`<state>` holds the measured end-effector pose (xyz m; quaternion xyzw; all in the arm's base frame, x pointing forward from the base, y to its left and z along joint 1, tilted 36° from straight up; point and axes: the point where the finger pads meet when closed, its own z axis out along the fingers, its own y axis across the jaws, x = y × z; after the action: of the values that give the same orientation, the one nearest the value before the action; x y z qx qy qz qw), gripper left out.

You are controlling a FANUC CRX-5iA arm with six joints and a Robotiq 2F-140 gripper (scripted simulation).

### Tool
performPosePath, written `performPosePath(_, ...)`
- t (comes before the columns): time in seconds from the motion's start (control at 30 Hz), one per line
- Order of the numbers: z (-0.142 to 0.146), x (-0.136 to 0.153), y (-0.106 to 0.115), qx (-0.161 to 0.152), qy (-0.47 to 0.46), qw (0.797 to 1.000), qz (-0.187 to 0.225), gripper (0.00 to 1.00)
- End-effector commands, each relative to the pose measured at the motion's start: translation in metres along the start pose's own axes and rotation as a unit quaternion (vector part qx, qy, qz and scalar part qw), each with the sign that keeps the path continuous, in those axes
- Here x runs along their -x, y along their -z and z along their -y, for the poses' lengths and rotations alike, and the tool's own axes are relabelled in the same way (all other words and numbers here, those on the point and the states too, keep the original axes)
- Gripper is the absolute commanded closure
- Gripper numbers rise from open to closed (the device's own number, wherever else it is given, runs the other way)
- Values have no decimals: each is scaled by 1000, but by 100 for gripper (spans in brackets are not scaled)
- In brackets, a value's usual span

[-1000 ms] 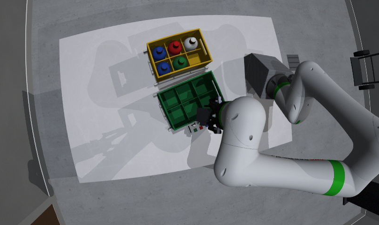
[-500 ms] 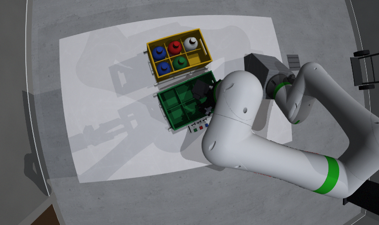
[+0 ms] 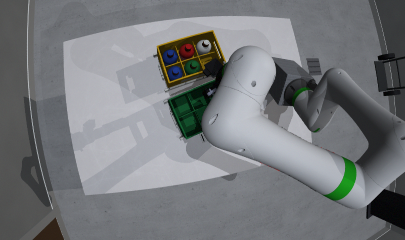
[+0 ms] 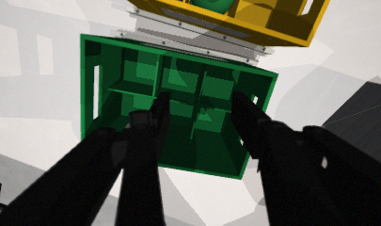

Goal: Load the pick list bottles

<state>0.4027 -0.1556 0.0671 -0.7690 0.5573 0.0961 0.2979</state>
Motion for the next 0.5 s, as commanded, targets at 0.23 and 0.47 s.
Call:
performPosePath(0.23, -12, -41, 13, 2, -137, 991, 0, 56)
performPosePath(0.47, -21, -74, 22, 2, -137, 991, 0, 56)
